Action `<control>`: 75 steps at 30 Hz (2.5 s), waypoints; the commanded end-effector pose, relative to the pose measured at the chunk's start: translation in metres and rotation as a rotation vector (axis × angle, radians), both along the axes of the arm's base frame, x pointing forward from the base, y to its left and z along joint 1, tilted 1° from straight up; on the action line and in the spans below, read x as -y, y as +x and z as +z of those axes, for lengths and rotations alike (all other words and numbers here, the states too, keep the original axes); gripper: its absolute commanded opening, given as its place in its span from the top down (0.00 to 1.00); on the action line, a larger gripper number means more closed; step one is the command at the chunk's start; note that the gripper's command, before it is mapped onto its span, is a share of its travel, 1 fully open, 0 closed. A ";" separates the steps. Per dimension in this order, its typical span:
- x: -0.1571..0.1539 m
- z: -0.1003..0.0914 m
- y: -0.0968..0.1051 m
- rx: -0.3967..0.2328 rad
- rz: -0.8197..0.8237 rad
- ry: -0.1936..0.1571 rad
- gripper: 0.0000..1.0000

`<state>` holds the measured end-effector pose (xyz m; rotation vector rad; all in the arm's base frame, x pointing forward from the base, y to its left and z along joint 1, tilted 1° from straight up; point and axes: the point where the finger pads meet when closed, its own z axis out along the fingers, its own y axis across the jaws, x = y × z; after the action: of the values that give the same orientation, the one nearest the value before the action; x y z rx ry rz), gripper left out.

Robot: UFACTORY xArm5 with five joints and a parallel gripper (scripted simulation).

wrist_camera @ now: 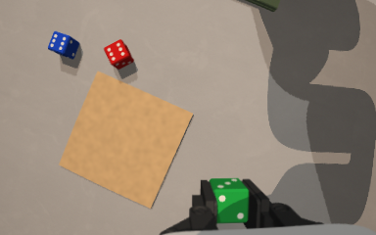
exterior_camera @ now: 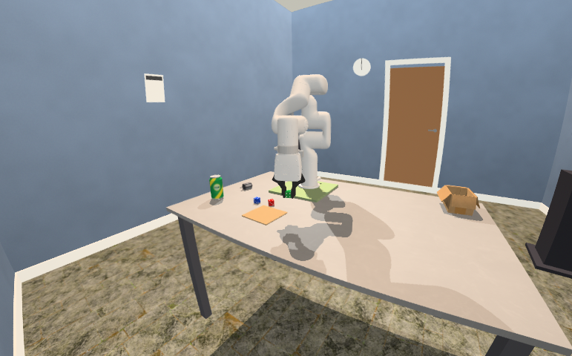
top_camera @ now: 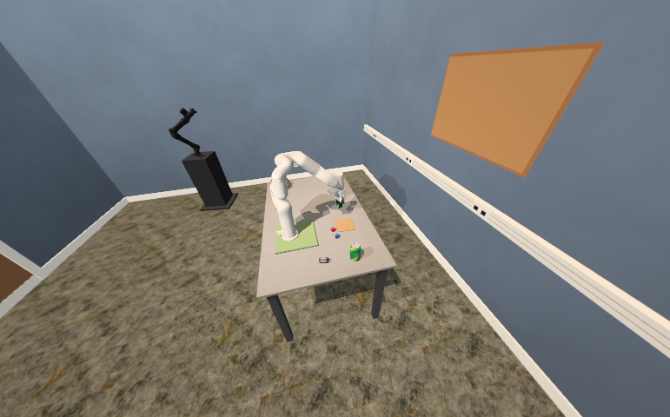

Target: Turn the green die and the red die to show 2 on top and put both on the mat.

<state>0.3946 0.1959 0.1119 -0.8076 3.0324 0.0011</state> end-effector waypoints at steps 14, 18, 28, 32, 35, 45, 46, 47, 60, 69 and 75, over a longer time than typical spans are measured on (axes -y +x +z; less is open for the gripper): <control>0.122 0.005 -0.011 0.004 -0.332 0.002 0.79; 0.122 0.005 -0.011 0.004 -0.332 0.002 0.79; 0.122 0.003 -0.010 0.004 -0.332 0.002 0.79; 0.122 -0.005 -0.010 0.004 -0.332 0.002 0.79; 0.122 -0.015 -0.010 0.004 -0.332 0.002 0.79; 0.122 -0.053 -0.009 0.004 -0.332 0.002 0.79; 0.122 -0.057 -0.009 0.004 -0.332 0.002 0.79; 0.122 -0.062 -0.009 0.004 -0.332 0.002 0.79; 0.122 -0.091 -0.008 0.004 -0.332 0.002 0.79; 0.122 -0.091 -0.008 0.004 -0.332 0.002 0.79; 0.122 -0.091 -0.008 0.004 -0.332 0.002 0.79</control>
<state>0.3857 0.0734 0.0200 -0.2949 3.1231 0.0006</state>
